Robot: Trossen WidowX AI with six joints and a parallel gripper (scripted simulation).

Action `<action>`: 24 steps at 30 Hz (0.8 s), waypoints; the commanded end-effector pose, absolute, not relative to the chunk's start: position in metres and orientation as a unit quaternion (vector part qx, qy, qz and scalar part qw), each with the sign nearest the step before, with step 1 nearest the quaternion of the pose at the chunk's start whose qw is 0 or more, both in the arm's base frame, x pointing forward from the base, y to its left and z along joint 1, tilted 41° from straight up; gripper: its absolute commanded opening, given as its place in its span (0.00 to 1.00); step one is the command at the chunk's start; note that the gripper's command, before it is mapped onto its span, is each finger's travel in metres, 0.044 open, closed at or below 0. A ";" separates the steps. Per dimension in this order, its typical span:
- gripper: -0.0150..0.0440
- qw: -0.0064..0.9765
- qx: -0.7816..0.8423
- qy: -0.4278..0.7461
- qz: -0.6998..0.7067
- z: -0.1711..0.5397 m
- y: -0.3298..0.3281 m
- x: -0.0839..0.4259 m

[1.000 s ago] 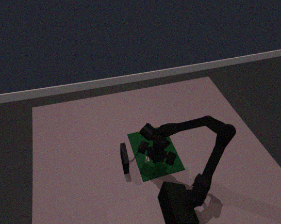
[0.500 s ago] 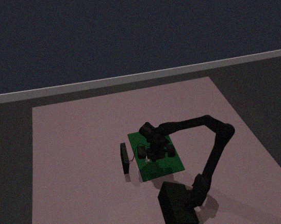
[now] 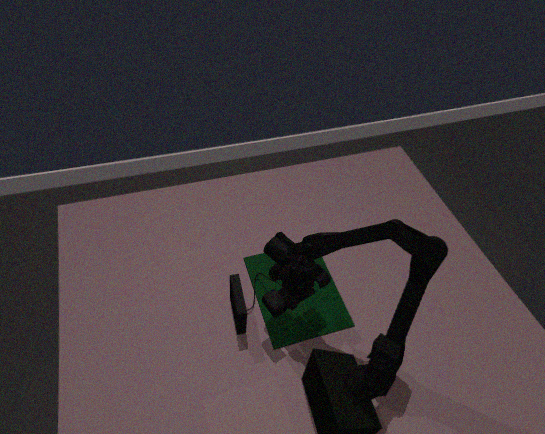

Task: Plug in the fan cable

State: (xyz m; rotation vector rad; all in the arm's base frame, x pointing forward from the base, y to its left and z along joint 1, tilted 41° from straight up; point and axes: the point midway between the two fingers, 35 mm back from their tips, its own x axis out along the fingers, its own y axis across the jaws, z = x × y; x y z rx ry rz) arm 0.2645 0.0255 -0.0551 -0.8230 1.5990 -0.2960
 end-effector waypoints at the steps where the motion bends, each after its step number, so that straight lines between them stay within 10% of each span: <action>1: 0.25 0.585 -0.397 0.703 -0.081 -0.057 0.026 0.266; 24: 0.25 0.384 -0.594 0.678 0.199 -0.060 0.029 0.276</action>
